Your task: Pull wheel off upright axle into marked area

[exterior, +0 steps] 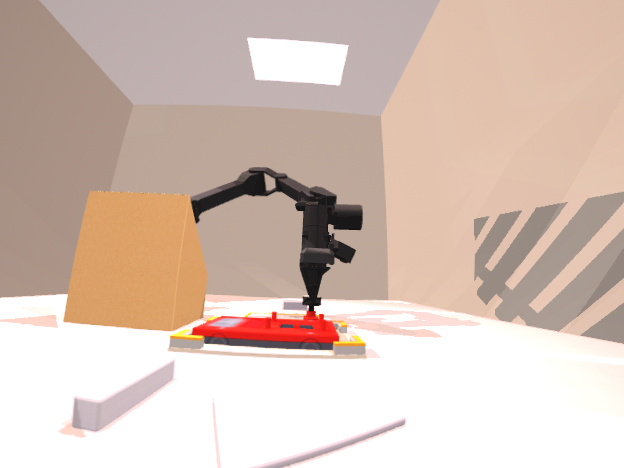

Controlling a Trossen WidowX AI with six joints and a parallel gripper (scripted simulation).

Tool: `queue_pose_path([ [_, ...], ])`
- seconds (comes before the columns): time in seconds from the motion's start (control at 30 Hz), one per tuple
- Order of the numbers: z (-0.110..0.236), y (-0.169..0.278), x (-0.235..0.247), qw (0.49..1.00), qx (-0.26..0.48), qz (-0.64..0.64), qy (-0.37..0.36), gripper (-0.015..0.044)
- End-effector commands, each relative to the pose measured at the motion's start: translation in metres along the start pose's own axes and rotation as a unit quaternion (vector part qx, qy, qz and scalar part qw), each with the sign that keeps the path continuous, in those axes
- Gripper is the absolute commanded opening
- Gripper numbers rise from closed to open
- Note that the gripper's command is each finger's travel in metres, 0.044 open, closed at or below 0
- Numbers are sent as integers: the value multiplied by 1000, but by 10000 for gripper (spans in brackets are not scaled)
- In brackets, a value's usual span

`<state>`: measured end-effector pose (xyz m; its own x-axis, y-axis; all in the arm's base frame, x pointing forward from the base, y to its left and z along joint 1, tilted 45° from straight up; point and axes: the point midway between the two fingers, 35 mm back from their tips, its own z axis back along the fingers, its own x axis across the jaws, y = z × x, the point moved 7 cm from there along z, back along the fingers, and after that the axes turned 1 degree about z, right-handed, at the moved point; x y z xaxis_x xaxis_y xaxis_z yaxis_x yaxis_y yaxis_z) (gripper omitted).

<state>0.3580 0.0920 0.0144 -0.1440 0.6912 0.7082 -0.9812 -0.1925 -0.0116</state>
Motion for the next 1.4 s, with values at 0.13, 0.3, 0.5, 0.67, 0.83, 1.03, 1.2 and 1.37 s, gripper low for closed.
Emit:
queue_pose_path([
  [0.13,5,-1,1,1000,-3,3,1,0],
  [0.3,7,-1,1,1000,-3,3,1,0],
  [0.5,9,-1,1,1000,-3,3,1,0],
  [0.67,10,-1,1,1000,-3,3,1,0],
  [0.83,12,-1,1,1000,-2,2,1,0],
  [1.03,14,-1,1,1000,-2,2,1,0],
  [1.2,16,-1,1,1000,-2,2,1,0],
  [1.37,17,-1,1,1000,-2,2,0,0],
])
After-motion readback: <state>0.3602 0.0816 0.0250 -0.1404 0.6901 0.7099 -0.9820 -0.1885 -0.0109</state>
